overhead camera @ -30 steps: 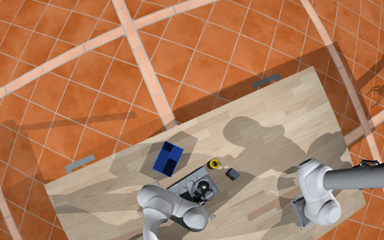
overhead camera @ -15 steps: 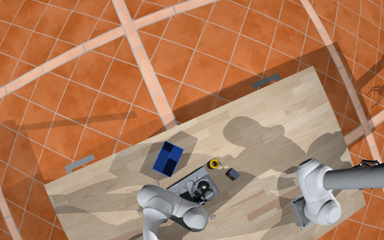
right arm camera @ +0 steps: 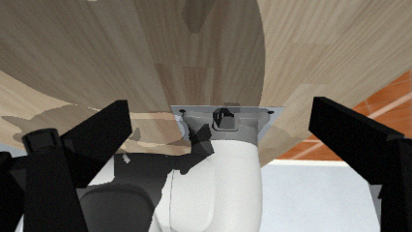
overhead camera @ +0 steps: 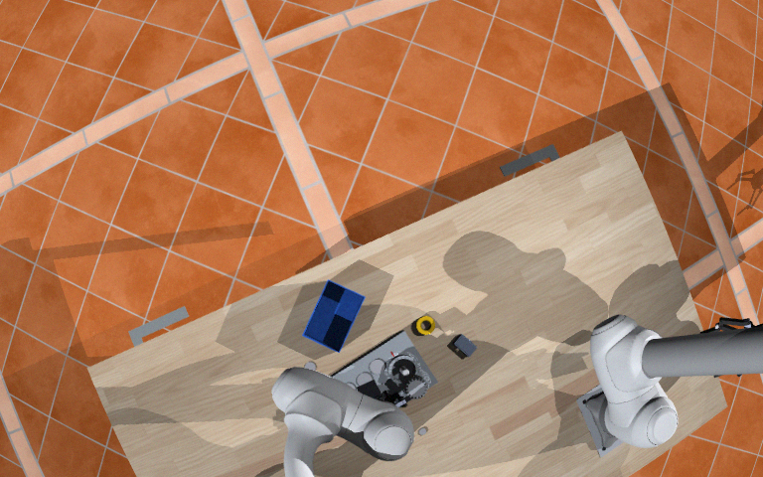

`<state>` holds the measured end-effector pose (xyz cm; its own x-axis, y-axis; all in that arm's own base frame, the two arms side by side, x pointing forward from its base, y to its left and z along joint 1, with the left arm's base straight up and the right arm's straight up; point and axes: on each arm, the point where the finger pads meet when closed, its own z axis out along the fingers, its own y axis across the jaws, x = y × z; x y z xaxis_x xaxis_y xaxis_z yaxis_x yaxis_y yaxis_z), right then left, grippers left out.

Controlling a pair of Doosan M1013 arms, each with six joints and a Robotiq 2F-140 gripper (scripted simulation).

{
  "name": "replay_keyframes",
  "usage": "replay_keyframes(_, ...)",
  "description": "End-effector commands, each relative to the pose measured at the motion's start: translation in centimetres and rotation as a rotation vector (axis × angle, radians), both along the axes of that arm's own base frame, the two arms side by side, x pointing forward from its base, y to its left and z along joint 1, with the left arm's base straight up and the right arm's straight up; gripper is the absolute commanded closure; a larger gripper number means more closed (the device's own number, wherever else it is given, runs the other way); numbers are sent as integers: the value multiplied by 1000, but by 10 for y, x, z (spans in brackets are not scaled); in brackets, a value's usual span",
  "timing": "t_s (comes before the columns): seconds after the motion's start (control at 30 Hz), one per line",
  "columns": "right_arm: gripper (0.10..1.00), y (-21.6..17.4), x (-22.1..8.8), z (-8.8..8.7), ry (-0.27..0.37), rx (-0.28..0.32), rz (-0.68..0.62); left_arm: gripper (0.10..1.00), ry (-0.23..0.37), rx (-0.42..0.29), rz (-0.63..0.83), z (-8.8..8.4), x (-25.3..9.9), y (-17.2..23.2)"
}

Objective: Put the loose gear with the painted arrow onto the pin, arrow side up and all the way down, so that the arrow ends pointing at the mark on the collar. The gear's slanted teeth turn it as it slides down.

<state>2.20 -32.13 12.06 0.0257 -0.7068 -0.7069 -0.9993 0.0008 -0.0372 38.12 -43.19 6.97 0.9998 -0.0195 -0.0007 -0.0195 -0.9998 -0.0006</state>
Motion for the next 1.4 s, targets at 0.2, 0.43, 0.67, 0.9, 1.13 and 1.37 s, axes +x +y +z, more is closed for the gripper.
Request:
replay_keyframes(0.2, 98, 0, 0, 0, 0, -1, 0, 999, -2, -1, 0, 8, 1, -1)
replay_keyframes(0.43, 98, 0, 0, 0, 0, -1, 0, 999, -2, -1, 0, 20, 1, -1)
replay_keyframes(0.67, 98, 0, 0, 0, 0, -1, 0, 999, -2, -1, 0, 36, 1, -1)
replay_keyframes(0.9, 98, 0, 0, 0, 0, -1, 0, 999, -2, -1, 0, 58, 1, -1)
replay_keyframes(1.13, 98, 0, 0, 0, 0, -1, 0, 999, -2, -1, 0, 73, 1, -1)
replay_keyframes(1.37, 98, 0, 0, 0, 0, -1, 0, 999, -2, -1, 0, 89, 1, -1)
